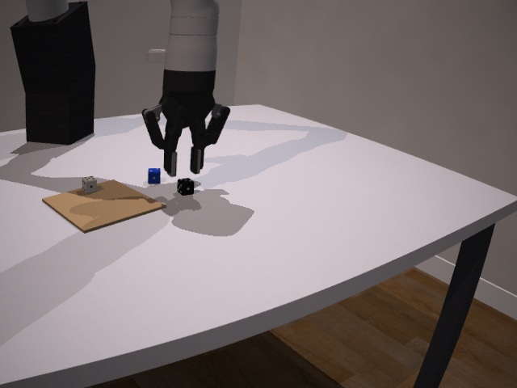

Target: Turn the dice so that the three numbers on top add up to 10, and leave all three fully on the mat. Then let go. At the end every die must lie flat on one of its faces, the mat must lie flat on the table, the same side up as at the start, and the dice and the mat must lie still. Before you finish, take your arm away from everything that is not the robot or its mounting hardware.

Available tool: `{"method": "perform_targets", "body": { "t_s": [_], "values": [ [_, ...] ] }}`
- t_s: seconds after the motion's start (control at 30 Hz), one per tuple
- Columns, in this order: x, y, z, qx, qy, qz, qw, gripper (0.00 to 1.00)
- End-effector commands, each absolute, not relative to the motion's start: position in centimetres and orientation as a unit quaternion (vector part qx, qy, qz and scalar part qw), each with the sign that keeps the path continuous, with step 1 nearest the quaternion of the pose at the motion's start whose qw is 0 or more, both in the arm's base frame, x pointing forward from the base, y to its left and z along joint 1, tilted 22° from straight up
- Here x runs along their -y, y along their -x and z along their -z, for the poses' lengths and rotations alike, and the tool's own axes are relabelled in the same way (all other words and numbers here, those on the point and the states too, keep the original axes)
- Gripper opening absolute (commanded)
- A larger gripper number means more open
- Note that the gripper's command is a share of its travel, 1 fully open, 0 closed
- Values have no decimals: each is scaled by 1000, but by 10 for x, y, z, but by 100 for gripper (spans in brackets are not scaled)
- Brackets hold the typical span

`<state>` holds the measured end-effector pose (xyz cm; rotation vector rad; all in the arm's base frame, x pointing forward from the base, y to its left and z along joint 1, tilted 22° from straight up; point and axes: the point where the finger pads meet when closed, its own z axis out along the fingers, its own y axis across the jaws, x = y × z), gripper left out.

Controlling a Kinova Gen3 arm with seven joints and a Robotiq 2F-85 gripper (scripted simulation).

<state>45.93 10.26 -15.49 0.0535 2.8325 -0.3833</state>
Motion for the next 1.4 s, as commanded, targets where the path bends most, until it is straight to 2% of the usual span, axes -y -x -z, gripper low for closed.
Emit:
{"method": "perform_targets", "body": {
  "t_s": [0.0,1.37],
  "values": [
    [-106,-462,156,-981,-21,129,144,35],
    [-109,-464,156,-981,-21,129,144,35]
  ]
}}
